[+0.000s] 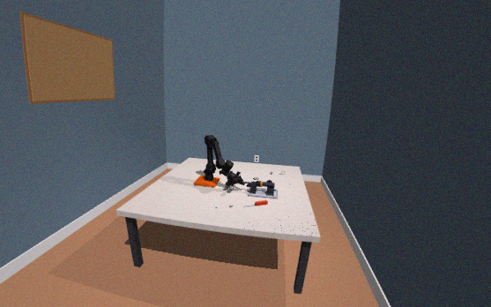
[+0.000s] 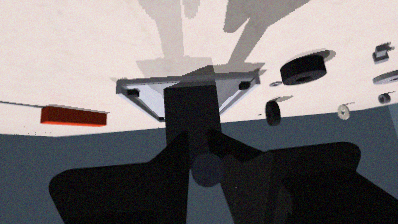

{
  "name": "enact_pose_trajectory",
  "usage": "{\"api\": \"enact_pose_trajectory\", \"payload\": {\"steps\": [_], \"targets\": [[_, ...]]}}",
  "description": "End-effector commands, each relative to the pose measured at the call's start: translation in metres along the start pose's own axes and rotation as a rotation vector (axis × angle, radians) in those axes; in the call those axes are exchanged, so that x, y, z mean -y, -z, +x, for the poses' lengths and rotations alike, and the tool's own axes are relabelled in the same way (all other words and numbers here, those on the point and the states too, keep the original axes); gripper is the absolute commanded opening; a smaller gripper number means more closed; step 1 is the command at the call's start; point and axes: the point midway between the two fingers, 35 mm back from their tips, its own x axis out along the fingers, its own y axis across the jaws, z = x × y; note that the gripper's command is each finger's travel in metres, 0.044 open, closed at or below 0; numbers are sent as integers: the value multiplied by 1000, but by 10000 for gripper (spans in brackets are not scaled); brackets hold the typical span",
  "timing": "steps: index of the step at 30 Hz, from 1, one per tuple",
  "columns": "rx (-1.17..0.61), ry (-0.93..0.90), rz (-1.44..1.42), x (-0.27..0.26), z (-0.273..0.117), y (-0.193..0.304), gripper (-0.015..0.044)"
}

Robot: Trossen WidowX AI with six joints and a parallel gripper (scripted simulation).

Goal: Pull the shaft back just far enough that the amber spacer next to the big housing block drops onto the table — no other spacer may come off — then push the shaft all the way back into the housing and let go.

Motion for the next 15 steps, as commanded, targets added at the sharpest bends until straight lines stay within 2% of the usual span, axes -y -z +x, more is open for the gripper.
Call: {"api": "enact_pose_trajectory", "payload": {"steps": [1, 15], "targets": [[1, -1, -4, 0, -1, -1, 0], [1, -1, -4, 0, -2, -1, 0]]}}
